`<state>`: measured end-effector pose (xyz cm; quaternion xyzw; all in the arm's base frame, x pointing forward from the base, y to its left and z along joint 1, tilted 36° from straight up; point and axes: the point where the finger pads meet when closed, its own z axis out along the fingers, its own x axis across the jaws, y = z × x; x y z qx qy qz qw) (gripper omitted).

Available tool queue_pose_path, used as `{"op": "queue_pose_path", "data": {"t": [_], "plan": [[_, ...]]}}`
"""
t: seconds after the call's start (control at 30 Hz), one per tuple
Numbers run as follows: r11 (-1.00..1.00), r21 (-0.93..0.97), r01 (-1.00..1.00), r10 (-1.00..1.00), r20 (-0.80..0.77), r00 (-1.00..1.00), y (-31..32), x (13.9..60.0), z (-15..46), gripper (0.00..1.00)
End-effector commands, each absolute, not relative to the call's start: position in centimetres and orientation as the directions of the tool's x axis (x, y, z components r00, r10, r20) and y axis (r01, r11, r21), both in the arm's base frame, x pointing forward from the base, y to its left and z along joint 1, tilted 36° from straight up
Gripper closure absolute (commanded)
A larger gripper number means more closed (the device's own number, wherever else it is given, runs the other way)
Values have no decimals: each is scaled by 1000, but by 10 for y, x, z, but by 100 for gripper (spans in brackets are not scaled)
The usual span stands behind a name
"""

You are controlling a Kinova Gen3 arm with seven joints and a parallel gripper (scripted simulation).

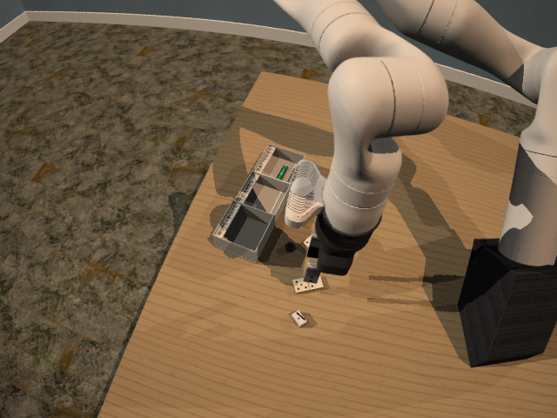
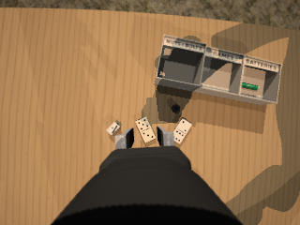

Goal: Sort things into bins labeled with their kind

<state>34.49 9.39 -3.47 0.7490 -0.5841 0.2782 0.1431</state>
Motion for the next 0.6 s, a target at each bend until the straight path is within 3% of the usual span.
{"op": "queue_pose_path", "data": {"t": [0.0,0.17,0.57], "plan": [[-386,-18,-922,-748,592,302,94,344,-35,21],[-539,109,-836,-647,582,493,94,344,-35,21],[-547,117,-829,-640,580,504,94,345,-35,21]]}}
